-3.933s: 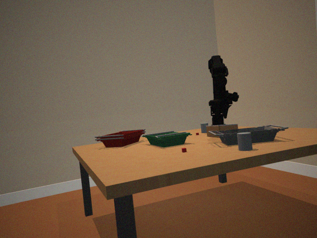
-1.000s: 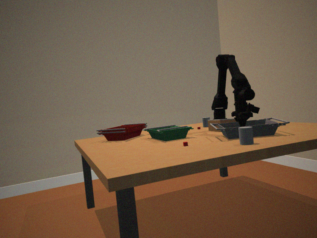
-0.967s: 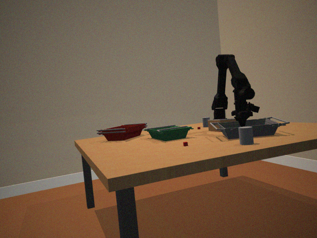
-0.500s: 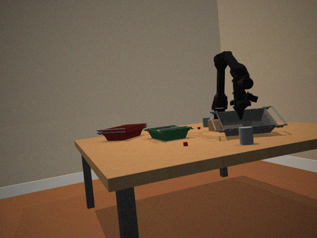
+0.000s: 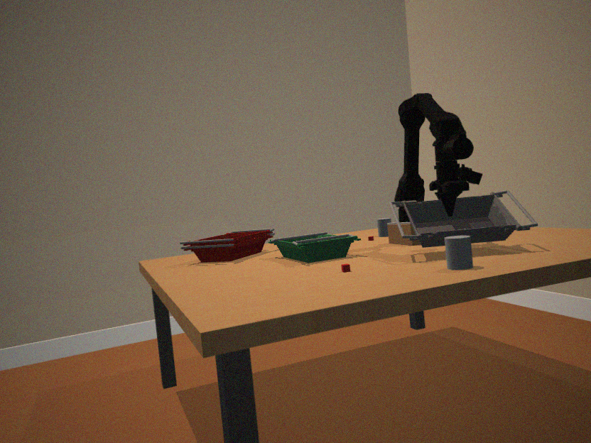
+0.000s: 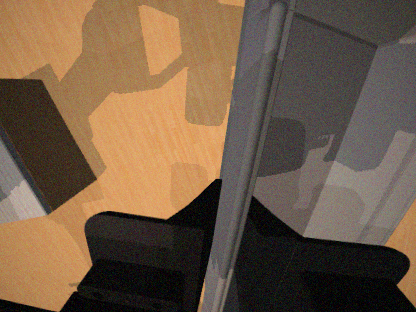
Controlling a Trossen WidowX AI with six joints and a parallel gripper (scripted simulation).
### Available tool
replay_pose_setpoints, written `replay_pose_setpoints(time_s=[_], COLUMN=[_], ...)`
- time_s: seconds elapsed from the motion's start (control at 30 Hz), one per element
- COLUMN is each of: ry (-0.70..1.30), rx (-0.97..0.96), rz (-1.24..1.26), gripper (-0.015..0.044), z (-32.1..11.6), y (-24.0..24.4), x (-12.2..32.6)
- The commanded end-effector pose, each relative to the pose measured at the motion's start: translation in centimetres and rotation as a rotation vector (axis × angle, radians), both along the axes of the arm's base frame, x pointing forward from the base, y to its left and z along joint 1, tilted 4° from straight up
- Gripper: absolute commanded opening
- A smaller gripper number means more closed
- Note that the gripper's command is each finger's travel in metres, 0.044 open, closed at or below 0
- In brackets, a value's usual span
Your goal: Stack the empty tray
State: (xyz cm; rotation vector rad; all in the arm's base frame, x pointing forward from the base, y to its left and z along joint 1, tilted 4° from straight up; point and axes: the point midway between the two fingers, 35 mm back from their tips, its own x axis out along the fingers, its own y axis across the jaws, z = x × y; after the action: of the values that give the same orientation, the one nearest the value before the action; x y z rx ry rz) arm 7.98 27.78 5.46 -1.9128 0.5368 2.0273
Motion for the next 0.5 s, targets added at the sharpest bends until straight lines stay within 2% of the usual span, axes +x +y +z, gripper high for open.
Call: replay_pose_setpoints(time_s=[0.0, 0.47], ry=[-0.008, -0.009], rx=[0.030, 0.032], rz=[0.004, 0.004], gripper=[0.0000, 0.0000], z=[1.9, 6.9], y=[1.6, 4.0], x=[0.5, 1.5])
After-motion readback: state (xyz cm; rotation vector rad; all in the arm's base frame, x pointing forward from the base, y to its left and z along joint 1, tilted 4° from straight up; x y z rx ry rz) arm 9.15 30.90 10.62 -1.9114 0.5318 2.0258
